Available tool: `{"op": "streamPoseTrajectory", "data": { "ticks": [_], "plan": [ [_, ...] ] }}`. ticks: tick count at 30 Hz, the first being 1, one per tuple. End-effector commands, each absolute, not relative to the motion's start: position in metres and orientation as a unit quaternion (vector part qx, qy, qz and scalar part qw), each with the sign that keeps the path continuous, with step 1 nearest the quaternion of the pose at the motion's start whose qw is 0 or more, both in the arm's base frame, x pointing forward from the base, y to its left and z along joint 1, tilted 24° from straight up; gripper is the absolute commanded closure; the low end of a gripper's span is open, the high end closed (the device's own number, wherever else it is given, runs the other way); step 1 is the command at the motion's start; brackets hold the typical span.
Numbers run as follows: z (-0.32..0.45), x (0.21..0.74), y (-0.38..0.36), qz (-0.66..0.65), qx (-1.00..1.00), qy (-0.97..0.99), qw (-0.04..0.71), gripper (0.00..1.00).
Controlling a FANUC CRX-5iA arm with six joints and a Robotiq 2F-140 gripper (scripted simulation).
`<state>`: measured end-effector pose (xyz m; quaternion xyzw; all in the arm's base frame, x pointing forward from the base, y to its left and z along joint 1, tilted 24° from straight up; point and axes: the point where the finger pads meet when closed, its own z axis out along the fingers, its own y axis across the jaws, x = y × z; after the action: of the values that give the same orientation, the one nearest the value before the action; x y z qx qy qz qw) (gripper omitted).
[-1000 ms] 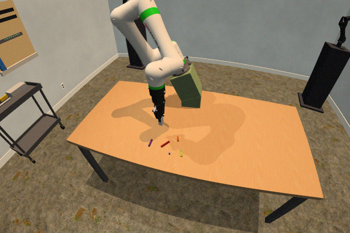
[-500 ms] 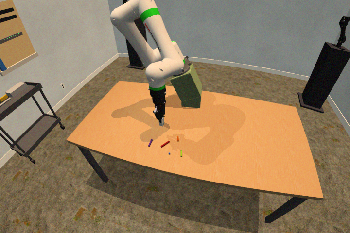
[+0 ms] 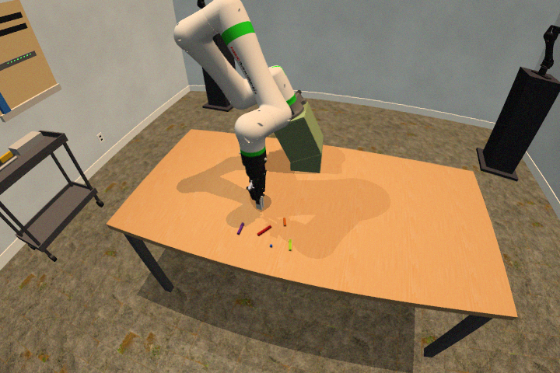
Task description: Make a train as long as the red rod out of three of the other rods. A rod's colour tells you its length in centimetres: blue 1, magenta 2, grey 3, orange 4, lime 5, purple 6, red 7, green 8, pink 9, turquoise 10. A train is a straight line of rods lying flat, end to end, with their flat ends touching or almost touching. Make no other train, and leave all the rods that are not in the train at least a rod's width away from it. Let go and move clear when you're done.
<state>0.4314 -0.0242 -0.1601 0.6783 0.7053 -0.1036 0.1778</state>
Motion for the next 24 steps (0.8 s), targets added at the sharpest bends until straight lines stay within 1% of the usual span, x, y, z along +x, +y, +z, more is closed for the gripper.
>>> {"op": "streamPoseTrajectory", "data": {
  "ticks": [1,24],
  "plan": [
    [-0.176,0.435,-0.031,-0.102,0.678,0.705,0.181,0.97],
    [-0.191,0.438,-0.037,-0.102,0.678,0.705,0.181,0.97]
  ]
}}
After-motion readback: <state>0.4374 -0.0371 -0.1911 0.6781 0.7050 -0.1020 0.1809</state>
